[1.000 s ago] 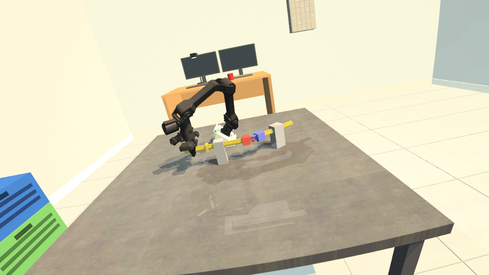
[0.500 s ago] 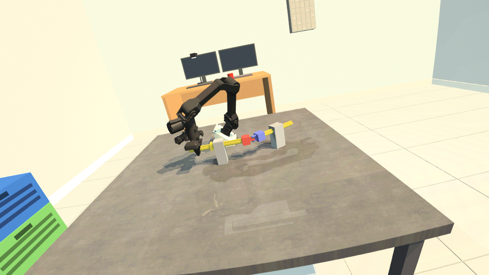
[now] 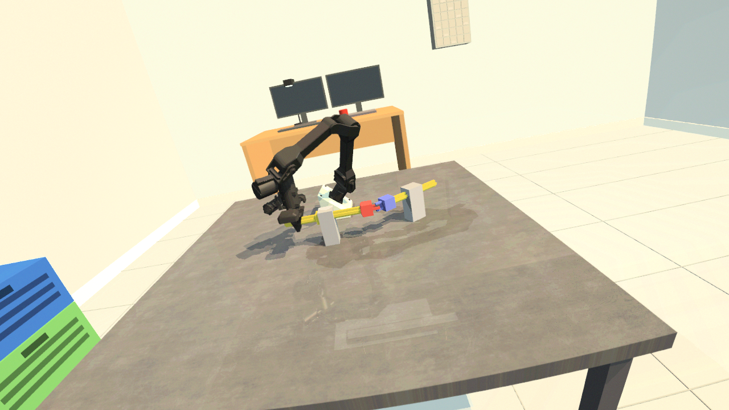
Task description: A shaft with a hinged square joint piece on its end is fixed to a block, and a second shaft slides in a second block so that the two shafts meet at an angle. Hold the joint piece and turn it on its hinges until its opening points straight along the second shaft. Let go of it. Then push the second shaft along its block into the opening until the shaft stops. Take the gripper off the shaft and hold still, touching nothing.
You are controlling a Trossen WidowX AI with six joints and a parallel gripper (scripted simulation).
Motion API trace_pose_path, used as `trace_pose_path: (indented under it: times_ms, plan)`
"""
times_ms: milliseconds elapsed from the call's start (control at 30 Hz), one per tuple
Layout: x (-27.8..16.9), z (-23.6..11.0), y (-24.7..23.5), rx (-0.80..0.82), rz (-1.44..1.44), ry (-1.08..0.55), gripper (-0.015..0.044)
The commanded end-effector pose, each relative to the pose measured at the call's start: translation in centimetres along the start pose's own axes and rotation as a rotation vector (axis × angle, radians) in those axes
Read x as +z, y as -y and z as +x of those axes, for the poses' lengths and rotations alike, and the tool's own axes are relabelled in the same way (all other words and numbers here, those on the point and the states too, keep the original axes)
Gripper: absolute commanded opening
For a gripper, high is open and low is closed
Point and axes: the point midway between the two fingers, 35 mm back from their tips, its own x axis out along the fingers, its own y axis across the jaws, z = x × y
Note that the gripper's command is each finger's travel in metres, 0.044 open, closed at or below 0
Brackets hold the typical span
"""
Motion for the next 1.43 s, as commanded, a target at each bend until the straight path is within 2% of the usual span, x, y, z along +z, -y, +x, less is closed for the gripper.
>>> trace_pose_path:
  times_ms: [0, 33, 133, 300, 767, 1100, 1233, 1400]
  plan:
    - [0.0, 0.0, 0.0, -0.001, -0.001, 0.001, 0.0]
    - [0.0, 0.0, 0.0, -0.001, -0.001, 0.001, 0.0]
    - [0.0, 0.0, 0.0, -0.001, -0.001, 0.001, 0.0067]
    - [0.0, 0.0, 0.0, -0.001, -0.001, 0.001, 0.0067]
    - [0.0, 0.0, 0.0, -0.001, -0.001, 0.001, 0.0434]
    - [0.0, 0.0, 0.0, -0.001, -0.001, 0.001, 0.044]
    - [0.0, -2.7, 0.0, 0.001, 0.003, -0.004, 0.044]
    - [0.0, -3.9, 0.1, 0.001, 0.005, -0.005, 0.044]
